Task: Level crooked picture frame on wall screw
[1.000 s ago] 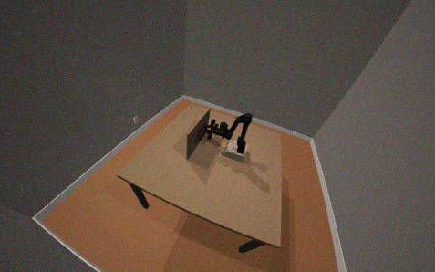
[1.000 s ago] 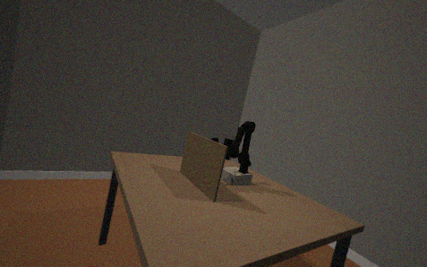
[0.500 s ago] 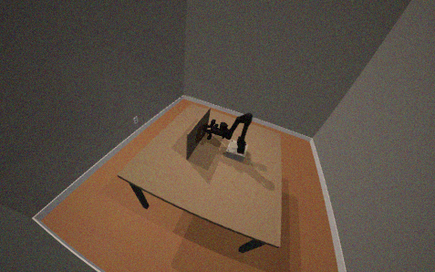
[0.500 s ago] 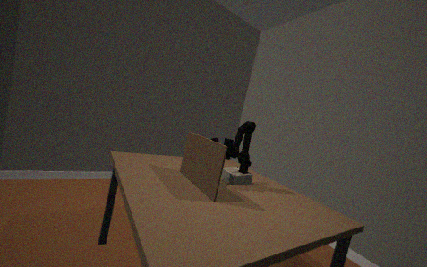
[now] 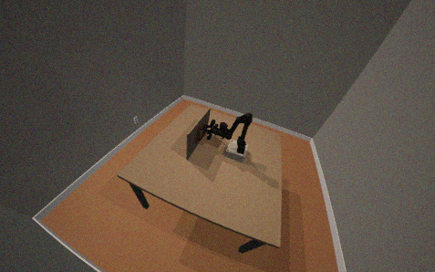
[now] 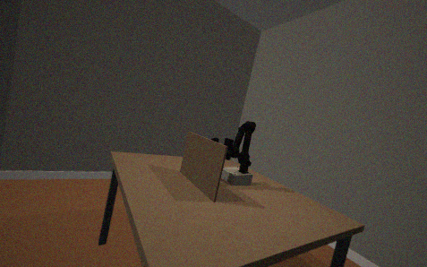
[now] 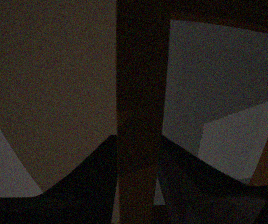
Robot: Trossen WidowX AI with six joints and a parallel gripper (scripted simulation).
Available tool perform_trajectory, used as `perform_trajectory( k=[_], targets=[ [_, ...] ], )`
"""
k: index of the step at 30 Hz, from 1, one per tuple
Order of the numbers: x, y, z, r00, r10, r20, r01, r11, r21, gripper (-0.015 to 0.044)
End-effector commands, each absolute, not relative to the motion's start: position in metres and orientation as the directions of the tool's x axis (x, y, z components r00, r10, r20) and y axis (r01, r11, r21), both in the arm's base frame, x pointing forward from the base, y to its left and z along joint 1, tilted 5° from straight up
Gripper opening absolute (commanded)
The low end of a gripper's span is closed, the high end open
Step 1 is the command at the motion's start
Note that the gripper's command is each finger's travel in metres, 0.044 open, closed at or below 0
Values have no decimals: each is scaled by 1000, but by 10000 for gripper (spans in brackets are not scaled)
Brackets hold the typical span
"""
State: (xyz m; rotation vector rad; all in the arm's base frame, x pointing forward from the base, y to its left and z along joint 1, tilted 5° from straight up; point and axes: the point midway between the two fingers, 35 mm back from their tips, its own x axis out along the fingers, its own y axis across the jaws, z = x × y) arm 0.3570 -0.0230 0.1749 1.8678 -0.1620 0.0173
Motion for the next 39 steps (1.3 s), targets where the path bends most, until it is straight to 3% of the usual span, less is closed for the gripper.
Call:
perform_trajectory(
  k=[1, 39],
  targets=[
    [357, -21, 179, 989, -103, 106, -132, -292, 947, 0],
    [357, -20, 176, 989, -103, 106, -132, -292, 947, 0]
  ],
)
